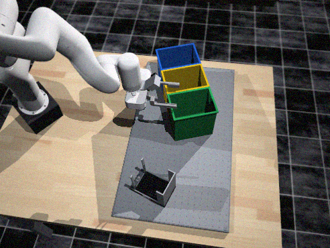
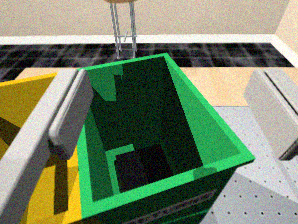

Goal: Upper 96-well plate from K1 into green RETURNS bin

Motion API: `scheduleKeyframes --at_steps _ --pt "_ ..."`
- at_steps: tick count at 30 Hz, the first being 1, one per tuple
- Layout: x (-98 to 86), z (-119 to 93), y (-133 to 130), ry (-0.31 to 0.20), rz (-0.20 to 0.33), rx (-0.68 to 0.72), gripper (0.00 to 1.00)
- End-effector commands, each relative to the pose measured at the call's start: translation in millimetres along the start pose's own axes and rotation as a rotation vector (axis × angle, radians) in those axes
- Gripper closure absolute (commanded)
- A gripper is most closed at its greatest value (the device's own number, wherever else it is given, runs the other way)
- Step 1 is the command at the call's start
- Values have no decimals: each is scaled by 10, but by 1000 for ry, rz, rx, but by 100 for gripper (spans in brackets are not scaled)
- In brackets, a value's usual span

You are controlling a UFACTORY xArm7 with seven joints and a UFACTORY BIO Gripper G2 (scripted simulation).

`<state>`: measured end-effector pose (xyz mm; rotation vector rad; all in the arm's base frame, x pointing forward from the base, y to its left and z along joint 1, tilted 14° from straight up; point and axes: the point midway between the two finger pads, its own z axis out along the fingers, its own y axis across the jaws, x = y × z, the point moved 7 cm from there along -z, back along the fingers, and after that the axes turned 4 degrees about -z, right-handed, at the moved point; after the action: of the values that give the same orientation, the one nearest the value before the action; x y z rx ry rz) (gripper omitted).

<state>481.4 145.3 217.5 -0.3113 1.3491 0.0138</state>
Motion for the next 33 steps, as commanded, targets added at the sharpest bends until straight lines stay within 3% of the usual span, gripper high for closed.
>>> scheduleKeyframes --at_steps 1,15,33 --pt "-135 -221 -47 -4 -7 13 82" --pt "-403 -736 -186 -4 -7 13 82" --pt "-403 -736 -186 -4 -7 13 82"
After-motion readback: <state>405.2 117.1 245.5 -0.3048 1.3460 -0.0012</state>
